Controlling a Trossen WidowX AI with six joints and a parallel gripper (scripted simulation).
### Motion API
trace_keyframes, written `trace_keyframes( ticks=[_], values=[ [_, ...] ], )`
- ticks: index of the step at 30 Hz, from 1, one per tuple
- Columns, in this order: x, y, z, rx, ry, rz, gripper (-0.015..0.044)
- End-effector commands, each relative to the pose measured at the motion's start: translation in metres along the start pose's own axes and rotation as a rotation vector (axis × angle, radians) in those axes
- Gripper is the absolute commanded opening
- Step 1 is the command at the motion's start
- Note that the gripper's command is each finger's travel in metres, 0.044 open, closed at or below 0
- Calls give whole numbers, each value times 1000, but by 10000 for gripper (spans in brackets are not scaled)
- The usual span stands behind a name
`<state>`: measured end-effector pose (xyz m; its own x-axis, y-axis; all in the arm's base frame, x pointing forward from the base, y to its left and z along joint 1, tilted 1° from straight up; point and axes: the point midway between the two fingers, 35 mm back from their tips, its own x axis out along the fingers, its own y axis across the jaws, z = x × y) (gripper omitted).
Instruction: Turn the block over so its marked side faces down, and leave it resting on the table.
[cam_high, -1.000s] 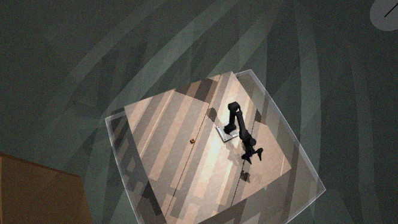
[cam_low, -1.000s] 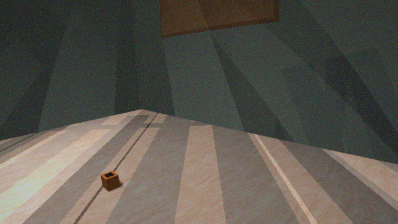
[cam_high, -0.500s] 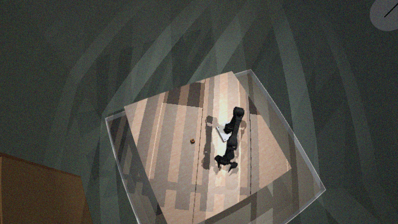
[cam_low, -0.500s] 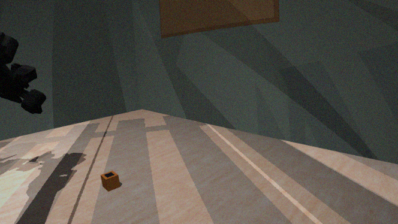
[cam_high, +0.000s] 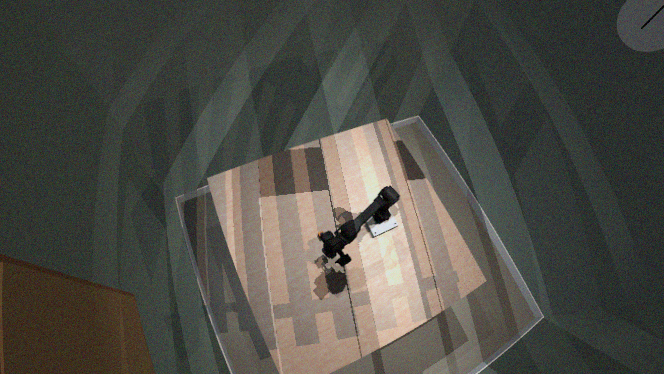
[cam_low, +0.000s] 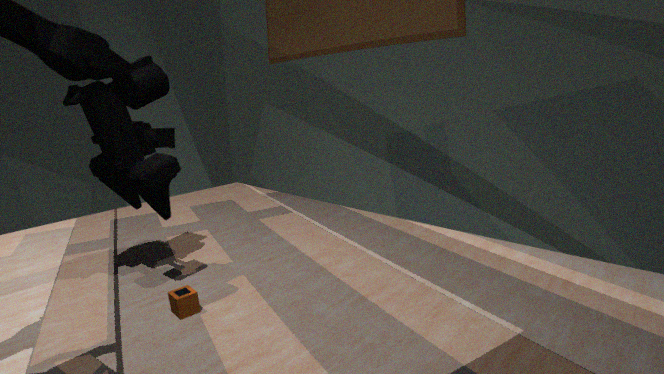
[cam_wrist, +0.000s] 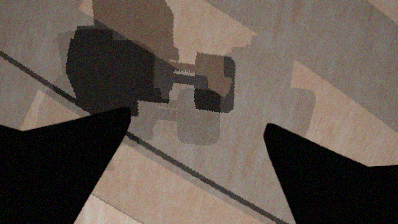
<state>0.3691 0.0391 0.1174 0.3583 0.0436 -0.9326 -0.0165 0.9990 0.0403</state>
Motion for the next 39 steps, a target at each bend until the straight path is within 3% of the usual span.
trace_keyframes(
  ticks=[1, 7, 14, 18, 39],
  values=[
    [1, -72, -12, 72, 161, -68, 440],
    [-9, -138, -37, 157, 318, -84, 440],
    [-6, -138, -37, 157, 318, -84, 440],
    [24, -140, -48, 157, 318, -84, 440],
    [49, -141, -56, 157, 319, -84, 440]
  ],
)
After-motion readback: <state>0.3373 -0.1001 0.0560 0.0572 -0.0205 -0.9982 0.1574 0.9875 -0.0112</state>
